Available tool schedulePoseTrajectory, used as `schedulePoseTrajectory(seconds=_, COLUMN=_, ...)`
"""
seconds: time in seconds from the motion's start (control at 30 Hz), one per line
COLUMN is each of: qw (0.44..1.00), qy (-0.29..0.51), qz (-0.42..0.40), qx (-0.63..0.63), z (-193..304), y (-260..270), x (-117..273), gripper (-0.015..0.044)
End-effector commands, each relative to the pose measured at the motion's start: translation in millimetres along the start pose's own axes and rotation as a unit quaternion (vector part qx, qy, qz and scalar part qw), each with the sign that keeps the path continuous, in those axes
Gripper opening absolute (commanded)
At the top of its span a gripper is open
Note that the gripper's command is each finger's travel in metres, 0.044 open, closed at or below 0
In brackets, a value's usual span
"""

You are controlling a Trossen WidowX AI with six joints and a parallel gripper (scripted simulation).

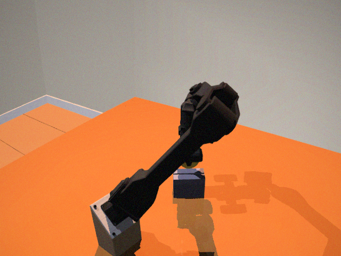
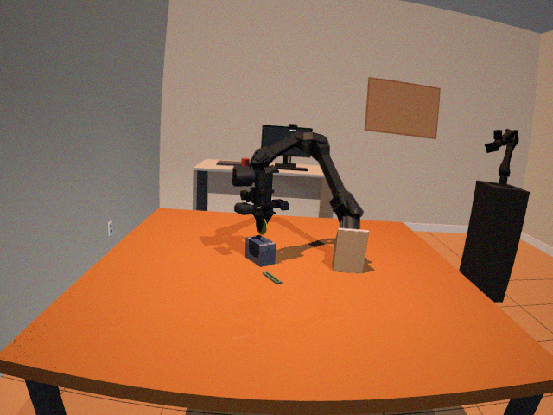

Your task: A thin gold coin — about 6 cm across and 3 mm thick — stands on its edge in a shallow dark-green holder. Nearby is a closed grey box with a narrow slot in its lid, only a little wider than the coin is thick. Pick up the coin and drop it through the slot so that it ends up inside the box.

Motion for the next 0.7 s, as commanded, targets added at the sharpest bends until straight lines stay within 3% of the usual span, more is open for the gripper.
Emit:
schedulePoseTrajectory(seconds=0.0, qw=1.000, qy=0.000, qz=0.001, qx=0.001, z=0.1, y=-0.1, x=-3.0, gripper=0.0000)
schedulePoseTrajectory(seconds=0.67, qw=1.000, qy=0.000, qz=0.001, qx=0.003, z=-1.0, y=-1.0, x=-12.7, gripper=0.0000)
Point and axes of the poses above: the point midway between the two fingers, 35 mm back from their tips, its own x axis back along the fingers, its own y axis across the jaws, z = x × y, the point moved 6 cm from there along x, back along the fingers, and after that the axes turned 3 degrees about x, right-handed, at the moved point
